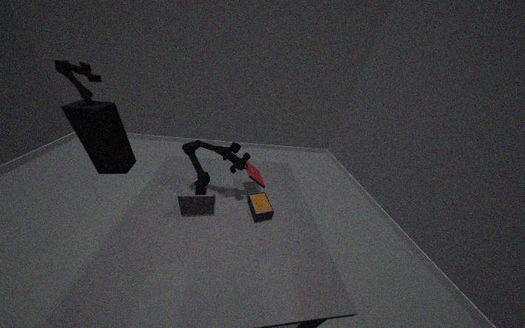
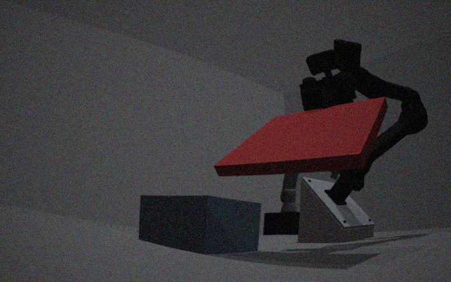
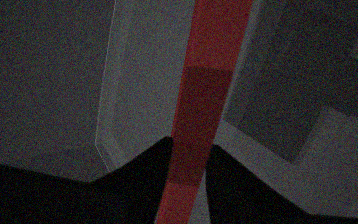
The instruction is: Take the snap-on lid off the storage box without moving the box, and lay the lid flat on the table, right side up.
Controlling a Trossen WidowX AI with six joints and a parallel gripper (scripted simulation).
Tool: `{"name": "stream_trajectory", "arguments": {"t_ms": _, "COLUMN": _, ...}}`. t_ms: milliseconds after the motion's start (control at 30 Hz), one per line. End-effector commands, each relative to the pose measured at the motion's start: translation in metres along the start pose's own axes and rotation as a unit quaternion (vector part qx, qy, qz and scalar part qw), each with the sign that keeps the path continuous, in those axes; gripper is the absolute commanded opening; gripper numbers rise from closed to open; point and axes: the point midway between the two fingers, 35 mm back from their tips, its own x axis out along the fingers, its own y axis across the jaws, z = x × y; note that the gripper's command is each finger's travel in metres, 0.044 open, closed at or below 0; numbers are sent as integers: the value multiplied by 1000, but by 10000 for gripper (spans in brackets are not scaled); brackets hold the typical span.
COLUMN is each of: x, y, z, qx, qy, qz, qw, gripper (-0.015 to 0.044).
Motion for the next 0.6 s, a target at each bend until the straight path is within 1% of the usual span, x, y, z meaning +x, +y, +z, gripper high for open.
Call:
{"name": "stream_trajectory", "arguments": {"t_ms": 0, "x": -2, "y": 3, "z": -10, "qx": -3, "qy": -1, "qz": 6, "qw": 1000, "gripper": 0}}
{"name": "stream_trajectory", "arguments": {"t_ms": 567, "x": -5, "y": 1, "z": -44, "qx": -2, "qy": -1, "qz": 6, "qw": 1000, "gripper": 0}}
